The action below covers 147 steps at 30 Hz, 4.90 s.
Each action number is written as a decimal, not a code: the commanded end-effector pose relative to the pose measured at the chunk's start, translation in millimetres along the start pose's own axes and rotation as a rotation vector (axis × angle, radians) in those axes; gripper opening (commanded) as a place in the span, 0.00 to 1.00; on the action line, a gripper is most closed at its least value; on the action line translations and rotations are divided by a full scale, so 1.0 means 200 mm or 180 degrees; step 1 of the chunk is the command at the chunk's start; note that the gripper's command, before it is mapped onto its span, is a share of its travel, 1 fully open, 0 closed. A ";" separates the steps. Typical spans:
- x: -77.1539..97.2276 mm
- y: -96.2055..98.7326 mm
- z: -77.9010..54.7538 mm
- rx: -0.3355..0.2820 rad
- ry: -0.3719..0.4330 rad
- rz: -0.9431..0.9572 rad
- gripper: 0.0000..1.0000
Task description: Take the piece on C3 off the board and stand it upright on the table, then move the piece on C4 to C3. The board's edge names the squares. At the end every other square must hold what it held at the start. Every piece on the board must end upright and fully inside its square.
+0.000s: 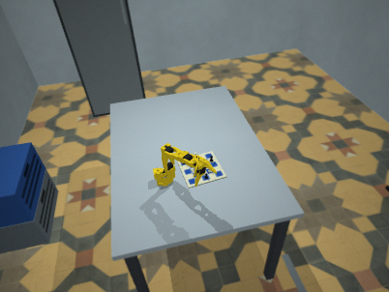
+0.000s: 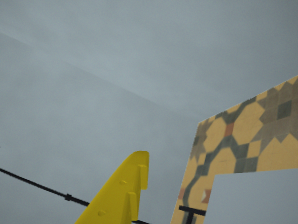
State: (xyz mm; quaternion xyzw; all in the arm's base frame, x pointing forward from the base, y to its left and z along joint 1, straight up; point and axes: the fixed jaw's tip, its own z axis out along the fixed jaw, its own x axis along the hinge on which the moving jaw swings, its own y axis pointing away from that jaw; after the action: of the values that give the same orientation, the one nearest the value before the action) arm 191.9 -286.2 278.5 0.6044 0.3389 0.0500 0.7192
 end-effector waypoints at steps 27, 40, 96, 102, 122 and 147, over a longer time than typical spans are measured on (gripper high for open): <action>0.00 0.01 0.00 -0.0014 -0.0007 0.0003 1.00; 0.00 0.01 0.00 -0.0014 -0.0007 0.0003 1.00; 0.71 0.13 -0.94 -0.0830 0.2384 -0.2330 0.65; 0.73 0.11 -1.01 -0.0942 0.2529 -0.2499 0.63; 0.82 -0.16 -1.43 -0.2020 0.3473 -0.3733 0.46; 0.84 -0.29 -1.55 -0.2532 0.3752 -0.4176 0.40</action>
State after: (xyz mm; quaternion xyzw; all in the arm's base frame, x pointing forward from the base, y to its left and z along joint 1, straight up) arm 131.9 36.7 147.7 -0.1068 0.8705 0.0442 0.4784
